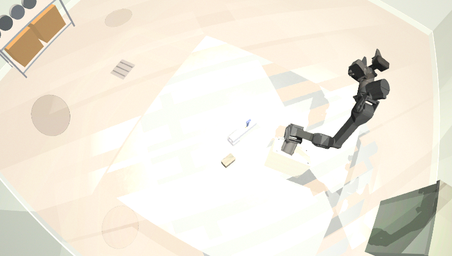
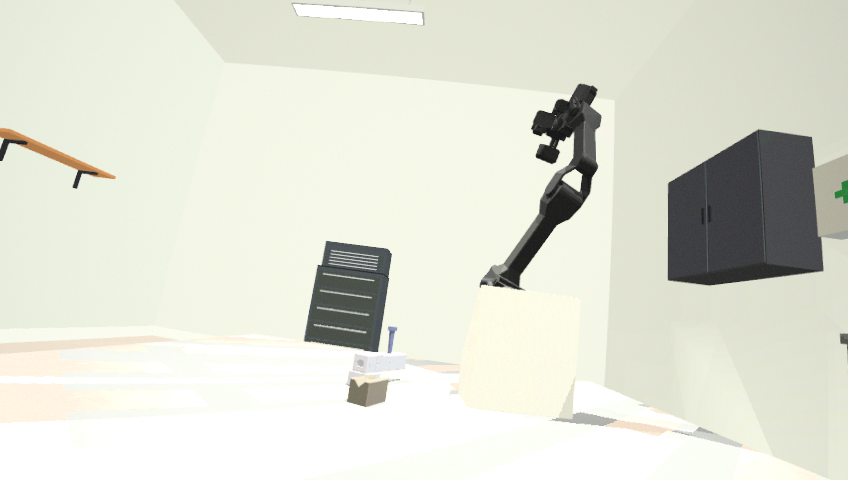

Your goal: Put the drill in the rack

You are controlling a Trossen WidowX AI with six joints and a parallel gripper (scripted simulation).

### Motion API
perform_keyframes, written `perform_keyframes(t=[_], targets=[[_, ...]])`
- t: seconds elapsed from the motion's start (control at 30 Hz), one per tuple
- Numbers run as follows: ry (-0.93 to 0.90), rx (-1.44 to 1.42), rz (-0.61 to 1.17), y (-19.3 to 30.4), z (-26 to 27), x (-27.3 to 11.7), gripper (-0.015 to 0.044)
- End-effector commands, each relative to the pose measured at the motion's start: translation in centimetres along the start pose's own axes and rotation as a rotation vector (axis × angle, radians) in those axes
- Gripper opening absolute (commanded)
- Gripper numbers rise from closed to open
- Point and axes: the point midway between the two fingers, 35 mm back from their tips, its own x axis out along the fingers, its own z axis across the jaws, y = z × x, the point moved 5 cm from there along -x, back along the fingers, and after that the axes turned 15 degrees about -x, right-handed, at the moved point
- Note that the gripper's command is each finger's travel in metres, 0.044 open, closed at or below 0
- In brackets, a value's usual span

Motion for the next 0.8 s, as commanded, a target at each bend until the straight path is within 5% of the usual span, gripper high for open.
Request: perform_keyframes(t=[0.0, 0.47, 0.77], targets=[[0.000, 0.000, 0.000, 0.0, 0.0, 0.0, 0.0374], [-0.110, 0.010, -0.044, -1.7, 2.6, 3.3, 0.0006], [-0.402, 0.262, -0.137, -5.0, 11.2, 11.8, 0.0000]])
